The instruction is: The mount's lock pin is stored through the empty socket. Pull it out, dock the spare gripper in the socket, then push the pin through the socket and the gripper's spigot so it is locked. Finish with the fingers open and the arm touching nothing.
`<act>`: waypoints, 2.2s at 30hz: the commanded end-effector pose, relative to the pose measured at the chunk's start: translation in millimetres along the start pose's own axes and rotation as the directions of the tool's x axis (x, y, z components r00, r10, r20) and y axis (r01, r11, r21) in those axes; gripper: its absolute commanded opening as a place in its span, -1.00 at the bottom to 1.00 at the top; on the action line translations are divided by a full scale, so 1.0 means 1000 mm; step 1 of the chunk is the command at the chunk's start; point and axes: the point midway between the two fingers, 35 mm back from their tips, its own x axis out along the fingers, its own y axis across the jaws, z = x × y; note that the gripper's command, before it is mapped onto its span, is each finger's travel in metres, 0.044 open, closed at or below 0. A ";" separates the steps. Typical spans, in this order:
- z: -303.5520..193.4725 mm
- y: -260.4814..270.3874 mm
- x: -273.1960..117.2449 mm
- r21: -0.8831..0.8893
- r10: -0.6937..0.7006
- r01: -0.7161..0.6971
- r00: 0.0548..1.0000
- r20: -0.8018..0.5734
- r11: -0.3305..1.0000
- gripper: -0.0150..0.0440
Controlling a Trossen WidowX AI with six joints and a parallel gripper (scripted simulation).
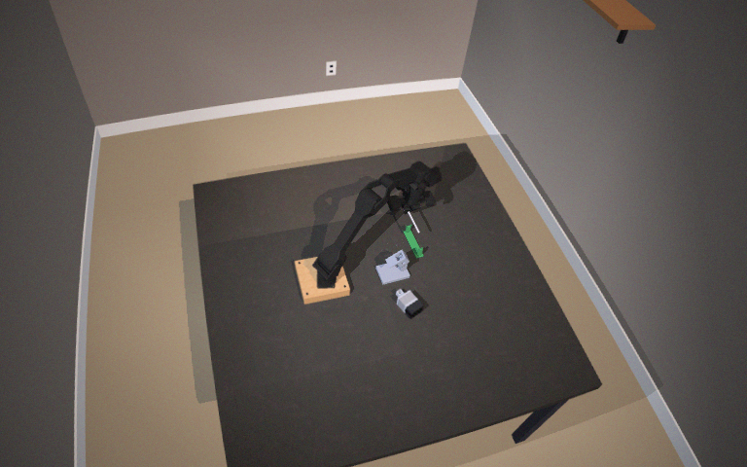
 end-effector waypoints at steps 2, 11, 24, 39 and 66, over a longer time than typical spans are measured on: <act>-0.002 -0.001 0.008 -0.003 0.001 -0.001 1.000 0.000 1.000 -0.49; -0.004 -0.002 0.022 -0.004 0.001 -0.001 1.000 -0.001 1.000 -0.49; -0.006 -0.004 0.041 -0.004 0.002 -0.002 1.000 -0.001 1.000 -0.49; -0.008 -0.006 0.053 -0.004 0.002 -0.002 1.000 -0.001 1.000 -0.49; -0.007 0.001 0.032 0.004 0.024 -0.024 1.000 -0.010 1.000 0.19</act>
